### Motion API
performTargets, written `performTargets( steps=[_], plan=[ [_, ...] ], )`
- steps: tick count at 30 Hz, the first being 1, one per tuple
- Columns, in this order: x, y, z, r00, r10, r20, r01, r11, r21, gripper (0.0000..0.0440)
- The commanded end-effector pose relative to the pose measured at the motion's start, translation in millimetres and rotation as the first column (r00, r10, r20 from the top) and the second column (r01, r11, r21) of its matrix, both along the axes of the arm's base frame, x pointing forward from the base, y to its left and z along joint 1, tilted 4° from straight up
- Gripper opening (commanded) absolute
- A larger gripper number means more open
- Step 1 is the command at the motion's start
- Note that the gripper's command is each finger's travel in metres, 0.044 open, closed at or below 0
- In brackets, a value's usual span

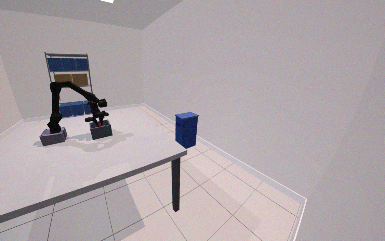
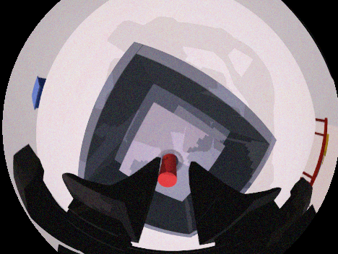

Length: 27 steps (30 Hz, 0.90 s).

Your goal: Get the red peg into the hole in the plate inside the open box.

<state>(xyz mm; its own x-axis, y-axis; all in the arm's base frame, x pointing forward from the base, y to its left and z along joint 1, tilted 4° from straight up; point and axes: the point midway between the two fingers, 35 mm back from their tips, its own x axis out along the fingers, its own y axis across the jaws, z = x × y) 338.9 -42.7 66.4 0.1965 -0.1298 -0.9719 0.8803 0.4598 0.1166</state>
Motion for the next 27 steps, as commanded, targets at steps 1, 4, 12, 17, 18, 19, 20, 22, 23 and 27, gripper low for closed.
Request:
performTargets(
  steps=[1, 4, 12, 17, 18, 19, 20, 22, 23, 27],
  plan=[
    [5, -2, -3, 1.0, 0.02, -0.017, -0.02, 1.0, -0.003, 0.0157],
    [14, -7, -2, 1.0, 0.028, -0.007, -0.028, 1.0, -0.008, 0.0227],
    [37, -19, 5, 0.999, 0.049, 0.013, -0.049, 0.999, -0.024, 0.0413],
    [52, -29, 12, 0.997, 0.046, 0.056, -0.044, 0.998, -0.042, 0.044],
    [54, -32, 14, 0.997, 0.045, 0.063, -0.042, 0.998, -0.046, 0.044],
    [56, -34, 15, 0.997, 0.043, 0.07, -0.04, 0.998, -0.05, 0.044],
    [58, -36, 17, 0.996, 0.041, 0.077, -0.037, 0.998, -0.054, 0.044],
    [63, -40, 20, 0.995, 0.038, 0.092, -0.033, 0.998, -0.062, 0.044],
    [65, -42, 22, 0.994, 0.037, 0.099, -0.03, 0.997, -0.067, 0.044],
    [76, -51, 29, 0.99, 0.03, 0.136, -0.018, 0.996, -0.085, 0.044]
  ],
)
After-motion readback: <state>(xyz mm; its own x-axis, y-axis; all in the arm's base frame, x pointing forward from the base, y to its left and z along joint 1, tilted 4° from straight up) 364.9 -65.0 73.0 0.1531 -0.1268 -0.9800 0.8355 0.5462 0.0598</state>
